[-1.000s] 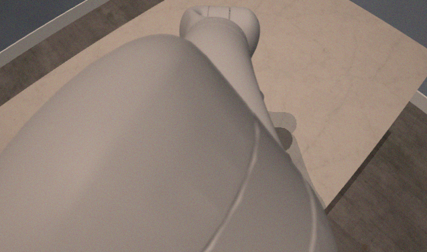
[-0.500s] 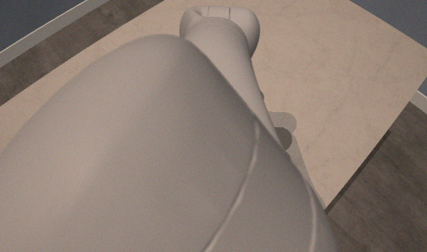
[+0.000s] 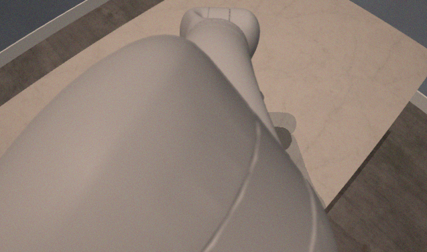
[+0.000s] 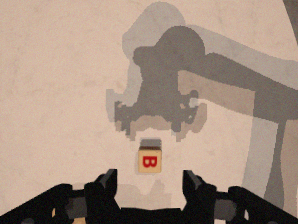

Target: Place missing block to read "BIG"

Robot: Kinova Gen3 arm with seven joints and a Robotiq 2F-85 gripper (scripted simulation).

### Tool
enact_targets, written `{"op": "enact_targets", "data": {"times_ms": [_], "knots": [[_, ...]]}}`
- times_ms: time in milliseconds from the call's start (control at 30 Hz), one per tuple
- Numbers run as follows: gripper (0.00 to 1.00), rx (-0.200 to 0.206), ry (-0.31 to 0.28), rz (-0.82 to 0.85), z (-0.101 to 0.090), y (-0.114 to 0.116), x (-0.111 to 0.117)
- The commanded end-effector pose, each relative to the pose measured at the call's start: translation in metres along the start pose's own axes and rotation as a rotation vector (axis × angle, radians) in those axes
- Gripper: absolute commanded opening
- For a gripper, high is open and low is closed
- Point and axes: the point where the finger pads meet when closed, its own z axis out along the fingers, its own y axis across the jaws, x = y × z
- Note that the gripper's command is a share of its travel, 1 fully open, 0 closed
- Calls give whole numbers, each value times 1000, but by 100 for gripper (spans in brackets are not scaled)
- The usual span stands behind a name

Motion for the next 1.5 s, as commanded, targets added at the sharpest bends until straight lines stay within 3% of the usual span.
{"op": "enact_targets", "data": {"times_ms": [0,1467], "knots": [[67,0,0,0,1,0,0],[67,0,0,0,48,0,1]]}}
